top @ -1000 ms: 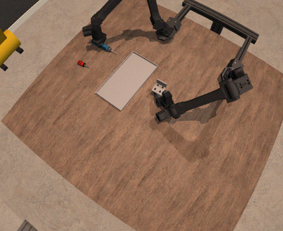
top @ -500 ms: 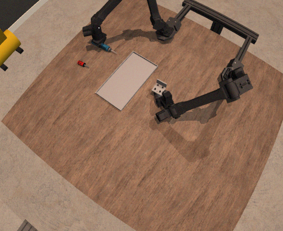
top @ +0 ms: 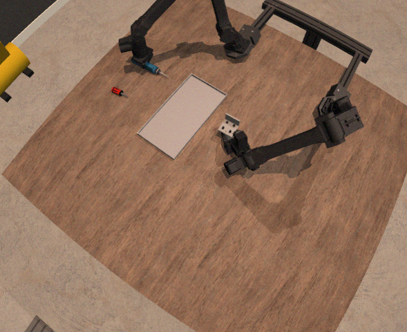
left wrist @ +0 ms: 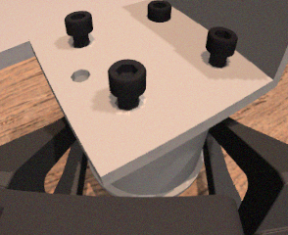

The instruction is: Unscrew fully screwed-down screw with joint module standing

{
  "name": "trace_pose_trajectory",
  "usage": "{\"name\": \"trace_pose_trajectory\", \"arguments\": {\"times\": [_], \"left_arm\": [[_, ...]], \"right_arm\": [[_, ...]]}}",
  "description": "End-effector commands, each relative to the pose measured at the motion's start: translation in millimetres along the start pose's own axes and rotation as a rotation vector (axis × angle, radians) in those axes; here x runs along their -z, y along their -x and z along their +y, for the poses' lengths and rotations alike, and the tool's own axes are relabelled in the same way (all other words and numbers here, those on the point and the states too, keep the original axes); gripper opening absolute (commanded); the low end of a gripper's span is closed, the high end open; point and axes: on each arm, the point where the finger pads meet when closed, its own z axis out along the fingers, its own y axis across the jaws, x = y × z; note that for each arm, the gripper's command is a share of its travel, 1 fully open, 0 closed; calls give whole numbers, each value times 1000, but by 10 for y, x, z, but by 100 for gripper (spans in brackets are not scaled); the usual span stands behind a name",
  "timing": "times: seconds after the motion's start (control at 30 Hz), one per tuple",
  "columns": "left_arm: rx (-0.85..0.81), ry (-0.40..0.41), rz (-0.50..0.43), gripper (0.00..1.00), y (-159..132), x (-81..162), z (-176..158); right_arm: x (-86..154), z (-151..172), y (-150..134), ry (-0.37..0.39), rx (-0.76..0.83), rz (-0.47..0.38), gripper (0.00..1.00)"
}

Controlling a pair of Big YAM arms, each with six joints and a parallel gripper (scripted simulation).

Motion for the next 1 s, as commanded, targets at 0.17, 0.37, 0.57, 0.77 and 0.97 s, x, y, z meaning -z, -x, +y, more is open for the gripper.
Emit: {"name": "trace_pose_trajectory", "arguments": {"times": [0.17,0.37,0.57,0.77,0.97], "left_arm": [[-17,11,-1,59,44,31,78],[-17,11,-1,59,44,31,78],[-17,11,-1,59,44,31,78],[-17,11,-1,59,44,31,78],[-17,11,-1,59,44,31,78]], "right_arm": [[85,71,90,22,-2,-20,42],[85,71,90,22,-2,-20,42],[85,71,90,22,-2,-20,42],[112,-38,37,11,-2,-11,42],[365,143,179,45,-6,-42,42]]}}
